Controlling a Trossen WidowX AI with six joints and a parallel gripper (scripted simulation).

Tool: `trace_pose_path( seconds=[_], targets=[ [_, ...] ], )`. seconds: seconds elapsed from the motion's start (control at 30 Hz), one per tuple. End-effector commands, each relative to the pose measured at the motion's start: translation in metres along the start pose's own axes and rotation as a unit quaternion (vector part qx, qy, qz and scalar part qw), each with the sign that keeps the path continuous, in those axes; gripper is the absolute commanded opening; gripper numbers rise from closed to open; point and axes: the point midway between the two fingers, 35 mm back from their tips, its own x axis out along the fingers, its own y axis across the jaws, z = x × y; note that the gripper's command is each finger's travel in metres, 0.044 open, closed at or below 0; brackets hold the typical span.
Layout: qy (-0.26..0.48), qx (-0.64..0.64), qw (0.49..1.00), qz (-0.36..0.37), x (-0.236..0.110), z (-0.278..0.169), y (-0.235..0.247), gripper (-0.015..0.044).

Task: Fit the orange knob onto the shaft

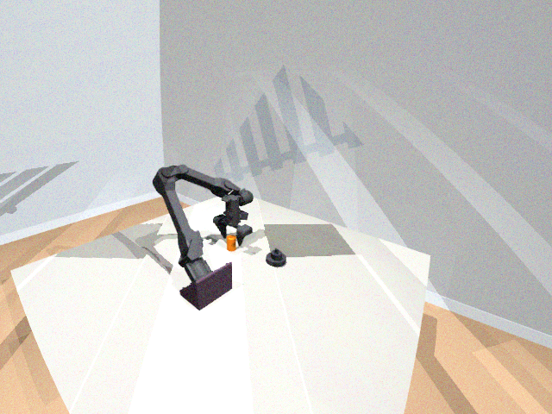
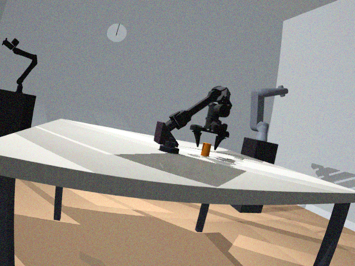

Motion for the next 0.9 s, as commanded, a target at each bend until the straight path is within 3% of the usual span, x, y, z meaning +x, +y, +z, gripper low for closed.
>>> trace_pose_path(
  seconds=[0.0,0.47,0.8,0.87],
  targets=[
    [0.001,0.002,1.000,0.002,0.006,-0.001,0.000,0.0440],
    [0.001,0.002,1.000,0.004,0.026,-0.003,0.002,0.0440],
    [0.001,0.002,1.000,0.004,0.026,-0.003,0.002,0.0177],
    [0.001,0.002,1.000,0.004,0.026,-0.003,0.002,0.0164]
  ],
)
